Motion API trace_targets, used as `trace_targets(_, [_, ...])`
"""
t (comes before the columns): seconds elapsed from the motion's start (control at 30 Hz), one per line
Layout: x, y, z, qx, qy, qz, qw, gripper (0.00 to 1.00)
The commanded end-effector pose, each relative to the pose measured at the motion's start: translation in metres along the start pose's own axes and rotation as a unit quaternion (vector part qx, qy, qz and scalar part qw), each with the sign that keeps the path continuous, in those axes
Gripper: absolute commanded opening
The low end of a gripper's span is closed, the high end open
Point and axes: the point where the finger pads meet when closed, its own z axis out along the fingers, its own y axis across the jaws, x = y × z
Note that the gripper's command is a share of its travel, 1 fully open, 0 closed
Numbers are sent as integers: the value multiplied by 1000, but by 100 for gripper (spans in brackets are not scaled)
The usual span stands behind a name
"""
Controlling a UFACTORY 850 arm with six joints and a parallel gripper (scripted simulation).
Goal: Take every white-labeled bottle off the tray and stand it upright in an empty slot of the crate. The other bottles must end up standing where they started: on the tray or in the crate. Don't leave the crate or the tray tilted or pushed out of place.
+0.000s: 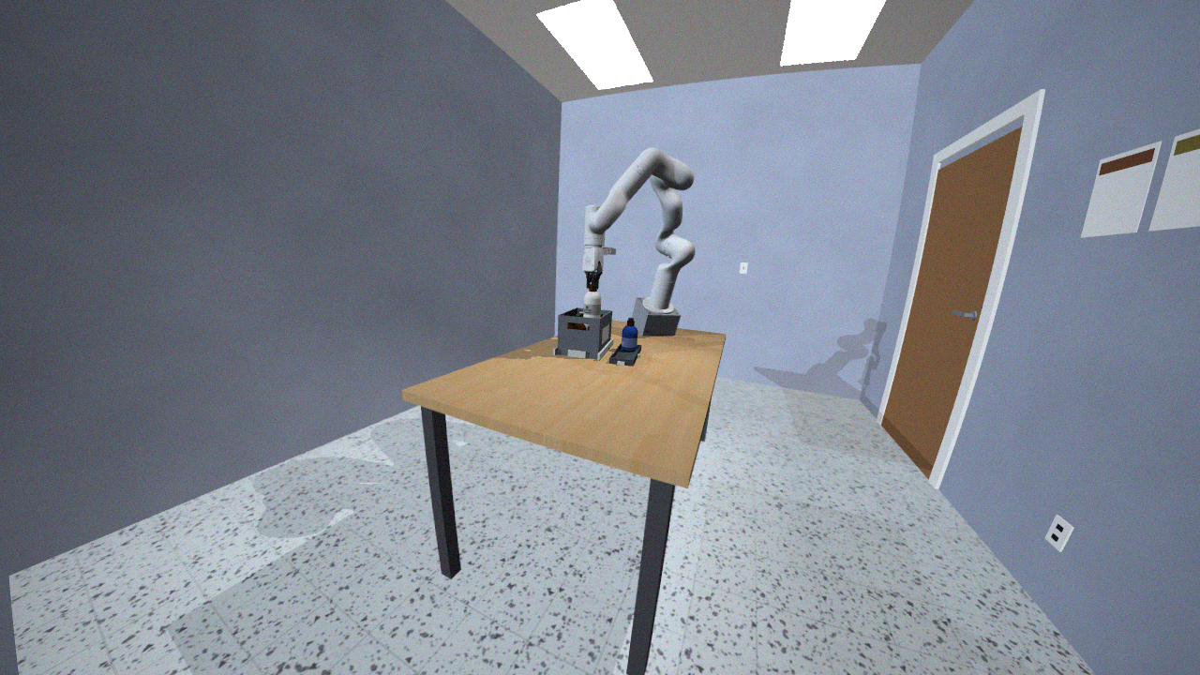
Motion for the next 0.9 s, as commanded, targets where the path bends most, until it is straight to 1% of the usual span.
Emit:
trace_targets(0.0, [-1, 0, 2, 0, -1, 0, 1000, 0])
trace_targets(0.87, [-1, 0, 28, 0, -1, 0, 1000, 0])
